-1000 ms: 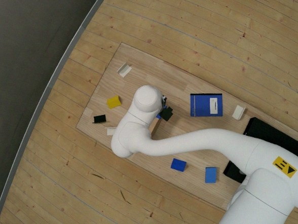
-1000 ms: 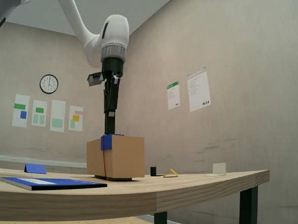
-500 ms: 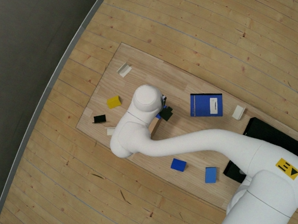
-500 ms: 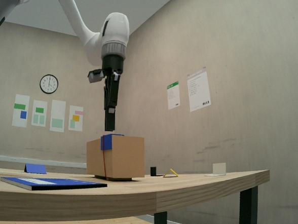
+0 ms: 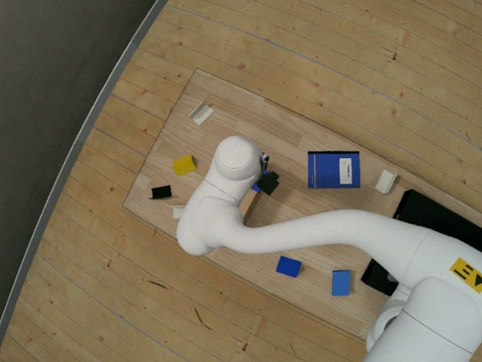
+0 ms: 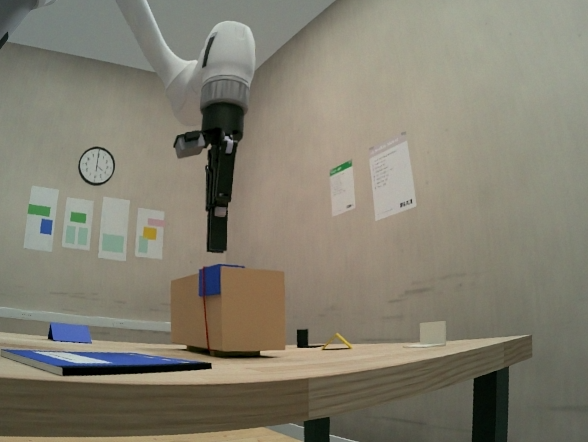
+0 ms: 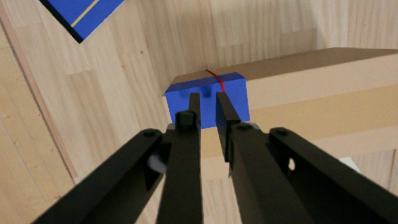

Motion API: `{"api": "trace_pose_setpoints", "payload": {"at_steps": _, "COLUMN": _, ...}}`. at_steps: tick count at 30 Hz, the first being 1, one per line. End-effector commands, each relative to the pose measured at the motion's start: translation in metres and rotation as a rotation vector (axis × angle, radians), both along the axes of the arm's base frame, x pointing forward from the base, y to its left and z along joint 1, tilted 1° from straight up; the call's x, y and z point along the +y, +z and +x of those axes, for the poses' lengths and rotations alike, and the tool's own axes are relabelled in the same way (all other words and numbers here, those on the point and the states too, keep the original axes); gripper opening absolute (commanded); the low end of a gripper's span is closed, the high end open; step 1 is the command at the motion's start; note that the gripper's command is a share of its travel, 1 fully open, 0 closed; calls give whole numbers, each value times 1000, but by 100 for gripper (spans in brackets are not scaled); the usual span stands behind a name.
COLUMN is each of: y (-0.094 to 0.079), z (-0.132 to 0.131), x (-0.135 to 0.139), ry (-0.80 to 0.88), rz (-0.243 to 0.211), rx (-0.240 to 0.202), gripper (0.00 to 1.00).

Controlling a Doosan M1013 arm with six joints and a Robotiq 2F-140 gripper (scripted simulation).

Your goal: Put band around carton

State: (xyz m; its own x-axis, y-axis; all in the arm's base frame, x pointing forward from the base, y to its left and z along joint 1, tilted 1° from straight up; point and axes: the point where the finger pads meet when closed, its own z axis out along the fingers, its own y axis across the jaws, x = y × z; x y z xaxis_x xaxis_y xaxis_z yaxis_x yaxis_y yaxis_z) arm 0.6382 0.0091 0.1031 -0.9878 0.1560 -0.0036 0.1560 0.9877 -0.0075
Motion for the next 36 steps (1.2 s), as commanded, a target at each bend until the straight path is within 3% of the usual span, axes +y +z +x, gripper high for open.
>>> {"api": "trace_pose_setpoints", "payload": {"at_steps": 1, "y": 8, "z": 3, "x": 1, "ry": 0, "rz": 1, "rx": -8, "gripper": 18}}
{"api": "trace_pose_setpoints", "payload": {"at_steps": 24, "y": 8, "z": 4, "x": 2, "ry": 7, "rz": 1, "rx": -7, "gripper": 18}}
{"api": "trace_pose_setpoints", "payload": {"at_steps": 26, "y": 5, "z": 21, "x": 8, "ry": 61, "rz": 1, "rx": -1, "gripper": 18}}
{"api": "trace_pose_setpoints", "payload": {"at_steps": 30, "y": 2, "z": 81, "x": 28, "ry": 246, "rz": 2, "rx": 0, "gripper": 18}}
{"api": "trace_pose_setpoints", "payload": {"at_steps": 36, "y": 1, "z": 87, "x": 30, "ry": 264, "rz": 2, "rx": 0, "gripper": 18}}
